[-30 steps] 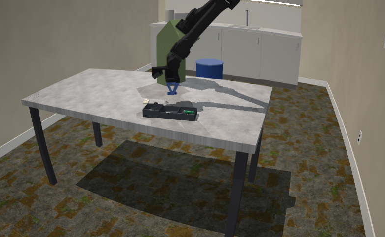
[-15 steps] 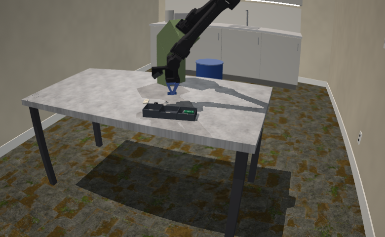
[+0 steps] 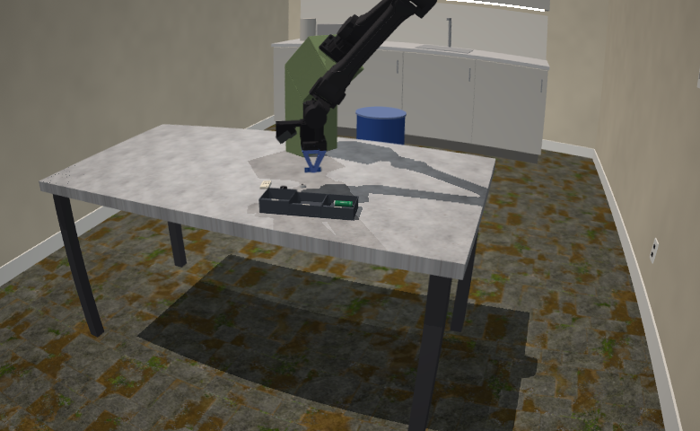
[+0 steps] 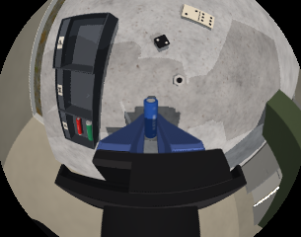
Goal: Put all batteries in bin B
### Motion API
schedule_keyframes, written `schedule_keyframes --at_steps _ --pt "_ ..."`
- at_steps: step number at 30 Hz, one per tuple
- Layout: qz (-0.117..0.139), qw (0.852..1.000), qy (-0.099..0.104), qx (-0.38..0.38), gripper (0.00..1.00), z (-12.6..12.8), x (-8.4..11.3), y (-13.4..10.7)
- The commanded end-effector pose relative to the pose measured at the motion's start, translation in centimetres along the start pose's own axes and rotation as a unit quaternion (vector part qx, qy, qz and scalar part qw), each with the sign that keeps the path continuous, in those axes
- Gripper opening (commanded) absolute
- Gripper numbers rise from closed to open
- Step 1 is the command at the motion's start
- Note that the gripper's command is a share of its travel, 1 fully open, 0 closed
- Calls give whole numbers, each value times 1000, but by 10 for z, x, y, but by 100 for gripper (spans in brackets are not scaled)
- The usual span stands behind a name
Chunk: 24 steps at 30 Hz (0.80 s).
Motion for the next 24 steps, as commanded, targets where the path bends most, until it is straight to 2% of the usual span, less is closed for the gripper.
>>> schedule_keyframes --at_steps 1,10,24 --pt "0 1000 -9 0 9 -1 -4 -3" --pt "2 1000 0 6 9 7 2 -8" --pt "1 1000 0 6 9 9 3 -8"
Point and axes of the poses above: the point where the finger pads meet when closed, its own x axis back along the fingers, its own z axis across the jaws, y = z × x, the point moved 3 cm from there along x, back along the fingers, and after that the axes turned 15 degrees about -x, right-handed, at the moved point
